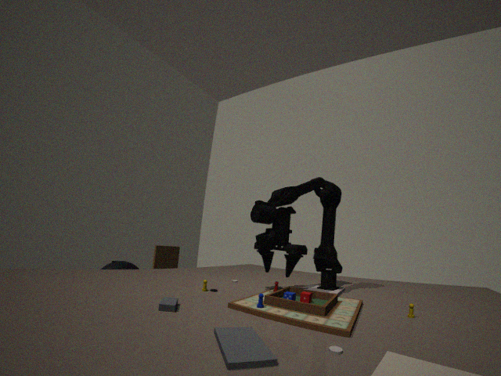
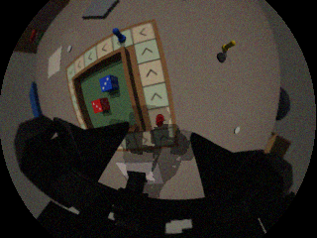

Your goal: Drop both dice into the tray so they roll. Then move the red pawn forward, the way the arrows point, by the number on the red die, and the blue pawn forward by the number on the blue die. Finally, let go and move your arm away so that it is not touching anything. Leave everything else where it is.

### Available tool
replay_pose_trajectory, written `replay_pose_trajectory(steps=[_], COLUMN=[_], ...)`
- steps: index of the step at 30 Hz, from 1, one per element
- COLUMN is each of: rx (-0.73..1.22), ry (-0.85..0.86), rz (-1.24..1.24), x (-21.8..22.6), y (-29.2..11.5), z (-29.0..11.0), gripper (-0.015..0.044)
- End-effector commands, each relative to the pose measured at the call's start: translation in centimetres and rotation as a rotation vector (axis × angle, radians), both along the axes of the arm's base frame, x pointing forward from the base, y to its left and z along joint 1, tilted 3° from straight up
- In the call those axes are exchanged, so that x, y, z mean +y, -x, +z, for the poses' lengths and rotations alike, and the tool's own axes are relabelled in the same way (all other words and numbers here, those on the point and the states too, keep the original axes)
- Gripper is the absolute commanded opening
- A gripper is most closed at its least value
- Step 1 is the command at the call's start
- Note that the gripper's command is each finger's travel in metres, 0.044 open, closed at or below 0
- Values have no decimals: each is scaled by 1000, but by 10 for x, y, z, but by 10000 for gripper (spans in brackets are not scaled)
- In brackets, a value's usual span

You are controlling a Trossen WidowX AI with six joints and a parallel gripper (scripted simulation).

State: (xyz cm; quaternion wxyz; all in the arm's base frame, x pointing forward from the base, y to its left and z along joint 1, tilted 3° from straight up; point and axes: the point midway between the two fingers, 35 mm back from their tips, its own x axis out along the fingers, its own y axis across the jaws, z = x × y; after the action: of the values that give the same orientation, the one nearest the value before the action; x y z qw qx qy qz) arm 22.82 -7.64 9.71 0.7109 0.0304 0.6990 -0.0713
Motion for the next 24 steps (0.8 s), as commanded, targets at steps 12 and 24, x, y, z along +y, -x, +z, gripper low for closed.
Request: replay_pose_trajectory(steps=[12, 24], rx=[20, 17], ry=[-22, -5], rz=[297, 503], x=[45, 80], y=[-108, -167], z=[15, 11], gripper=[200, 200])
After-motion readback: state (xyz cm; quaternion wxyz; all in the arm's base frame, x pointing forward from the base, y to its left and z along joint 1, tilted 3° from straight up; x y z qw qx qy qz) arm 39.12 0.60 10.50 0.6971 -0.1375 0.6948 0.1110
